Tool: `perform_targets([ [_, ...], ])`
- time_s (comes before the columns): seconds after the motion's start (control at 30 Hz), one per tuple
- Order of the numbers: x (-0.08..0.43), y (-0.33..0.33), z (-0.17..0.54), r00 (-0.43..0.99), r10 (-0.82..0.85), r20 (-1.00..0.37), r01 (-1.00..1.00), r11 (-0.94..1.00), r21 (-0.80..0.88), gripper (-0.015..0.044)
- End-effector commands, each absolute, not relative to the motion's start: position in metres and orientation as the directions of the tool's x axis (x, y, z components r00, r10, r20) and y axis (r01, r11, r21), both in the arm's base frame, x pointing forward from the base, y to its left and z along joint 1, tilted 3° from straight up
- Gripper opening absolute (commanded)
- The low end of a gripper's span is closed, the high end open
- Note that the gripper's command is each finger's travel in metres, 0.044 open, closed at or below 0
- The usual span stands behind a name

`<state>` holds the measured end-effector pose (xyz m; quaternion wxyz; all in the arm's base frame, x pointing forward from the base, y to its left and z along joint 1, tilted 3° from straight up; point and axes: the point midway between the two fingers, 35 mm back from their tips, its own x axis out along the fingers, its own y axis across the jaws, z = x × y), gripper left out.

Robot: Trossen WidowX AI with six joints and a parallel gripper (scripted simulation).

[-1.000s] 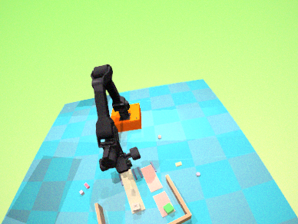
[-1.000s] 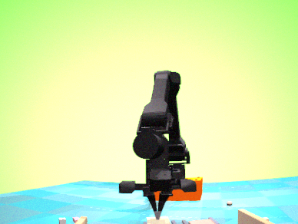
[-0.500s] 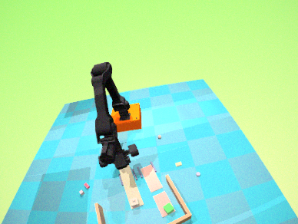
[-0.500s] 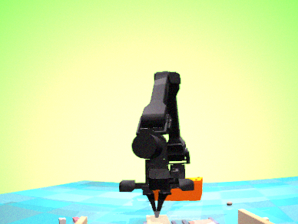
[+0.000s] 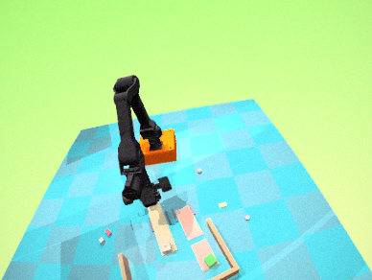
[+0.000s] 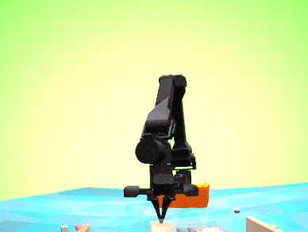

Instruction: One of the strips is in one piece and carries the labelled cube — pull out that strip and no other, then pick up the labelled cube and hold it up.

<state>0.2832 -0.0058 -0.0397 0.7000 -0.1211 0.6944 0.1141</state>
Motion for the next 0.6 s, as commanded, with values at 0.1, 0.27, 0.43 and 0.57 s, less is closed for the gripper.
perform_targets([
  [0.1,0.264,-0.011,-0.044,-0.022,-0.015,-1.000,-0.329,0.944,-0.007,0.0000],
  [0.27,0.257,-0.014,-0.044,-0.022,-0.016,-1.000,-0.329,0.944,-0.007,0.0000],
  [0.43,0.250,-0.017,-0.044,-0.023,-0.016,-1.000,-0.329,0.944,-0.007,0.0000],
  [0.57,0.244,-0.019,-0.044,-0.023,-0.016,-1.000,-0.329,0.944,-0.007,0.0000],
])
